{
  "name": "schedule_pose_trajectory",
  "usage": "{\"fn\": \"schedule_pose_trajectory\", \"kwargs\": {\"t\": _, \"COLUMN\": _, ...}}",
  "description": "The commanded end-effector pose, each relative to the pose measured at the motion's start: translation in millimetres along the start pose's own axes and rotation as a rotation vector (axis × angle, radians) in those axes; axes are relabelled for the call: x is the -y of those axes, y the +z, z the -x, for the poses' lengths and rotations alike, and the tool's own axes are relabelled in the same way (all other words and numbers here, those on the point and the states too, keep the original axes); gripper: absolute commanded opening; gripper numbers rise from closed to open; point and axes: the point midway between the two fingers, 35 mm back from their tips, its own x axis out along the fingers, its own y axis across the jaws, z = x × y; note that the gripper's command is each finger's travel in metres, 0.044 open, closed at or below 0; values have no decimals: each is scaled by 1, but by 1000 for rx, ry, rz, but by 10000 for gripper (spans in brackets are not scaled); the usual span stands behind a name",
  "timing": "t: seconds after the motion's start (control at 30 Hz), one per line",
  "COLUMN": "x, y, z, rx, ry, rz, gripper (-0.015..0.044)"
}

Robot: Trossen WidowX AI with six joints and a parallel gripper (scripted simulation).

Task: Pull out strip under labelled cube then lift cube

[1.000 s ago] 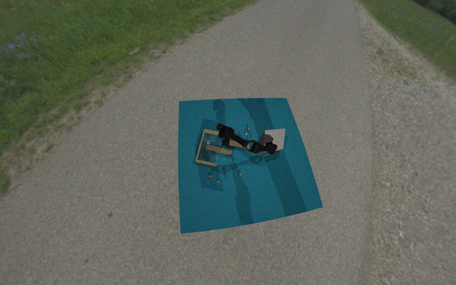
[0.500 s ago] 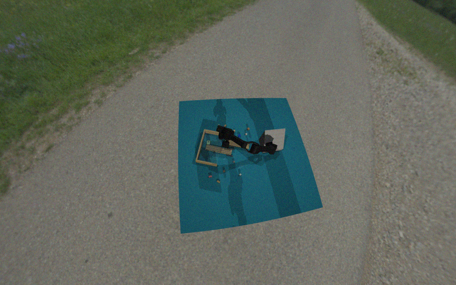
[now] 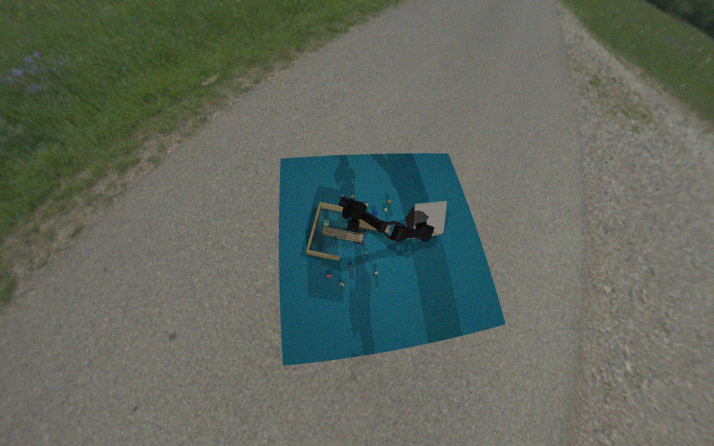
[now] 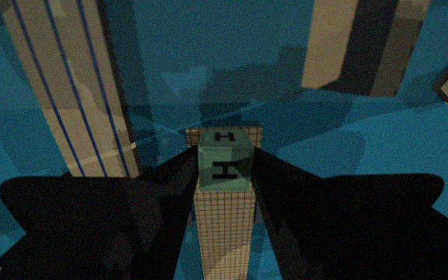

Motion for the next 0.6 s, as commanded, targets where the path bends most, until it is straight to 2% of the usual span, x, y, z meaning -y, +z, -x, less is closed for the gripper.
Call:
{"fn": "schedule_pose_trajectory", "kwargs": {"t": 0.0, "x": 0, "y": 0, "z": 0, "rx": 0, "ry": 0, "rz": 1, "gripper": 118}}
{"fn": "schedule_pose_trajectory", "kwargs": {"t": 0.1, "x": 0, "y": 0, "z": 0, "rx": 0, "ry": 0, "rz": 1, "gripper": 98}}
{"fn": "schedule_pose_trajectory", "kwargs": {"t": 0.23, "x": 0, "y": -2, "z": 2, "rx": 0, "ry": 0, "rz": 0, "gripper": 0}}
{"fn": "schedule_pose_trajectory", "kwargs": {"t": 0.57, "x": 4, "y": -41, "z": 31, "rx": -4, "ry": 1, "rz": -8, "gripper": 0}}
